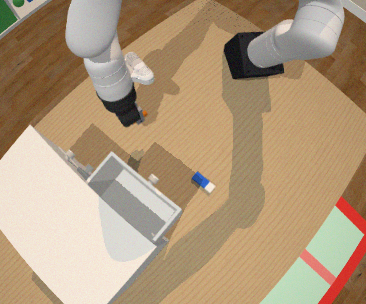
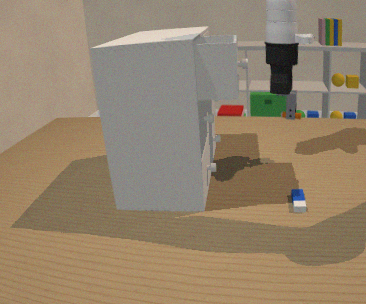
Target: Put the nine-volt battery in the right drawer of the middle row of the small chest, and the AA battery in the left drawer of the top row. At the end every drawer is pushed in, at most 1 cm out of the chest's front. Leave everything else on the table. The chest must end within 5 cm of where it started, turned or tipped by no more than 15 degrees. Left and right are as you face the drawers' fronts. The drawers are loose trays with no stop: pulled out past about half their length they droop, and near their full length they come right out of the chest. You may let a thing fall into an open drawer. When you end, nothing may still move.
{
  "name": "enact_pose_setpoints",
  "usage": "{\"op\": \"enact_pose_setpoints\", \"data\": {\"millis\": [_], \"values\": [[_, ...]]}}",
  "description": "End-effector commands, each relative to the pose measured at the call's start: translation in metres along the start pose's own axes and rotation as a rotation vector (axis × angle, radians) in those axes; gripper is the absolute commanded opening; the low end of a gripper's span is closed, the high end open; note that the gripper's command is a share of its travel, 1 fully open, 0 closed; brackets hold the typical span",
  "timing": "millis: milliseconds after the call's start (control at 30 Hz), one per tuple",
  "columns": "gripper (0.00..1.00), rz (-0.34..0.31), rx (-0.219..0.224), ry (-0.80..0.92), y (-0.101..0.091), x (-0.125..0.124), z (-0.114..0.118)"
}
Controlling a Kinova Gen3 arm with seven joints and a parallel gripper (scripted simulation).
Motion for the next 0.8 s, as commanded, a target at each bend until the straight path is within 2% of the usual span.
{"op": "enact_pose_setpoints", "data": {"millis": [0,33,67,100,200,233,267,300,333,367,400,500,767], "values": [[0.31,0.011,-0.014,-0.053,-0.004,0.008,0.02],[0.31,0.011,-0.013,-0.092,-0.004,0.014,0.046],[0.31,0.011,-0.013,-0.092,-0.004,0.014,0.046],[0.31,0.013,-0.012,-0.13,-0.003,0.017,0.071],[0.31,0.013,-0.012,-0.13,-0.003,0.017,0.071],[0.31,0.014,-0.011,-0.166,-0.002,0.018,0.095],[0.31,0.014,-0.011,-0.166,-0.002,0.018,0.095],[0.31,0.017,-0.011,-0.196,-0.002,0.018,0.114],[0.31,0.017,-0.011,-0.196,-0.002,0.018,0.114],[0.31,0.019,-0.011,-0.22,-0.001,0.017,0.129],[0.31,0.019,-0.011,-0.22,-0.001,0.017,0.129],[0.31,0.022,-0.011,-0.252,-0.001,0.014,0.148],[0.31,0.022,-0.011,-0.252,-0.001,0.014,0.148]]}}
Point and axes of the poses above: the point where the finger pads meet when closed, its own y axis out along the fingers, its own z axis across the jaws, x = y × z, the point moved 2 cm from there along -y, back along the fingers, and after that the axes turned 13 degrees about -y, right-handed, at the moved point
